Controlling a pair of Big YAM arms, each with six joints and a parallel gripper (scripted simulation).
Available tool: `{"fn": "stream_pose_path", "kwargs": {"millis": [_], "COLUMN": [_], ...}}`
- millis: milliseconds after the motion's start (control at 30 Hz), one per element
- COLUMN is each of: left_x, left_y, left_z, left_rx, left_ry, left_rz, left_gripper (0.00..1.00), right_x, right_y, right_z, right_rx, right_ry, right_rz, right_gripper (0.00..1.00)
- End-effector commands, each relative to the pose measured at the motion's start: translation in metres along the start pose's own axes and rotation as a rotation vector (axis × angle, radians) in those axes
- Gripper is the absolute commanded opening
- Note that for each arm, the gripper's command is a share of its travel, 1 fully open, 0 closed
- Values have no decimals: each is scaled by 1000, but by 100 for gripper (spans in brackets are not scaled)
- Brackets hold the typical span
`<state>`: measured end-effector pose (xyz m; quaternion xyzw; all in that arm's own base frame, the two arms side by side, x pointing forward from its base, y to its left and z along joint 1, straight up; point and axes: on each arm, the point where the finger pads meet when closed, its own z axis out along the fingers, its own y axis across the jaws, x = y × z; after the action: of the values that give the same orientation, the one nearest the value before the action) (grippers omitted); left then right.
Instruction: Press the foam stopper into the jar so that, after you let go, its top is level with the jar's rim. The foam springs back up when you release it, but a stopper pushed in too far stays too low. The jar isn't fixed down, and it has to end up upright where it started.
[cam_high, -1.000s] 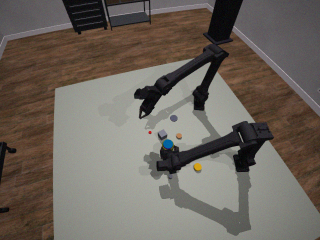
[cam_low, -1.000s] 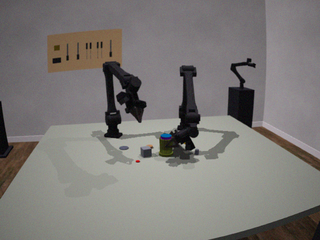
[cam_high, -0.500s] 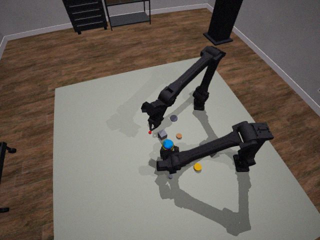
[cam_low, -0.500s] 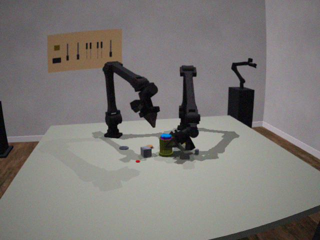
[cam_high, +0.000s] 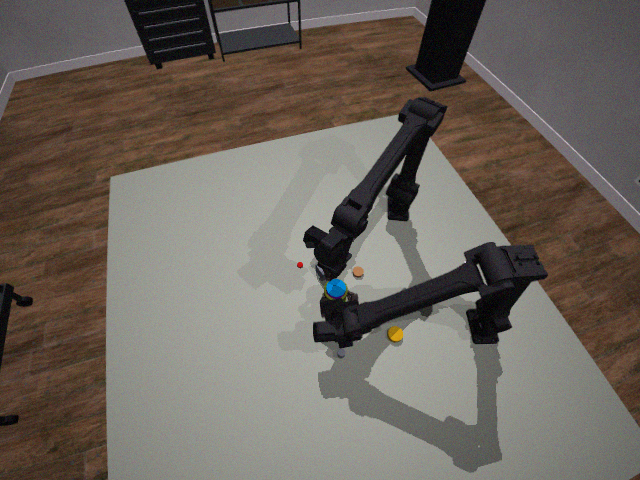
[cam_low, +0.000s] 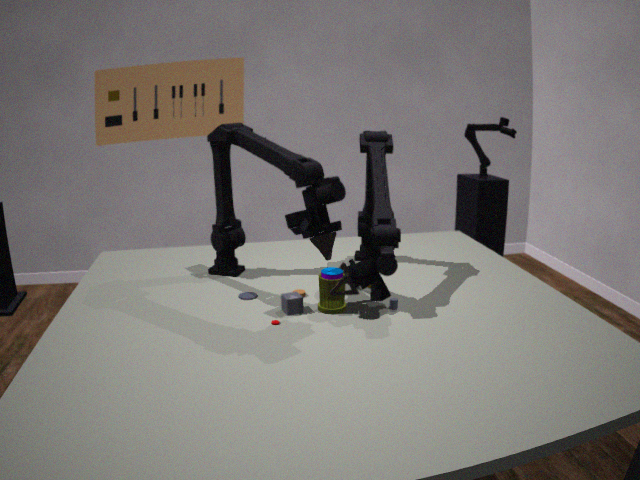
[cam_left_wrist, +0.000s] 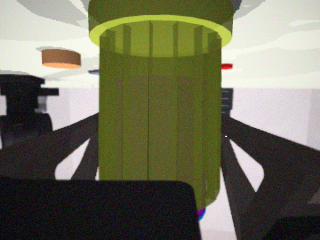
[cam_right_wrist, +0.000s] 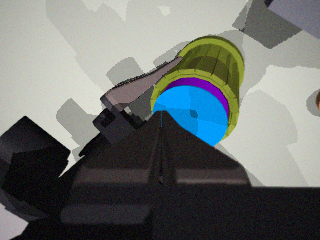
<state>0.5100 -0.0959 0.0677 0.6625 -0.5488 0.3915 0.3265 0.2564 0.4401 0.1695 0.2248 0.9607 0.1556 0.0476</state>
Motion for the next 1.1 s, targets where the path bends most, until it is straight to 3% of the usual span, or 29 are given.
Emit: {"fn": "stream_pose_path", "kwargs": {"millis": [0, 200, 433, 767, 1067], "left_x": [20, 20, 20, 20, 20], "left_y": [-2, -2, -2, -2, -2], "left_z": [-8, -8, -8, -8, -8], "left_rx": [9, 9, 9, 9, 9], "left_ry": [7, 7, 7, 7, 7], "left_rz": [37, 37, 37, 37, 37], "left_gripper": [64, 64, 64, 64, 64], "right_x": [-3, 30, 31, 21, 20], "right_y": [22, 12, -12, -17, -11], "right_z": [-7, 2, 19, 24, 8], "right_rx": [-3, 53, 111, 108, 71], "right_ry": [-3, 16, 18, 13, 14], "right_rz": [83, 64, 40, 70, 73], "right_gripper": [0, 0, 0, 0, 0]}}
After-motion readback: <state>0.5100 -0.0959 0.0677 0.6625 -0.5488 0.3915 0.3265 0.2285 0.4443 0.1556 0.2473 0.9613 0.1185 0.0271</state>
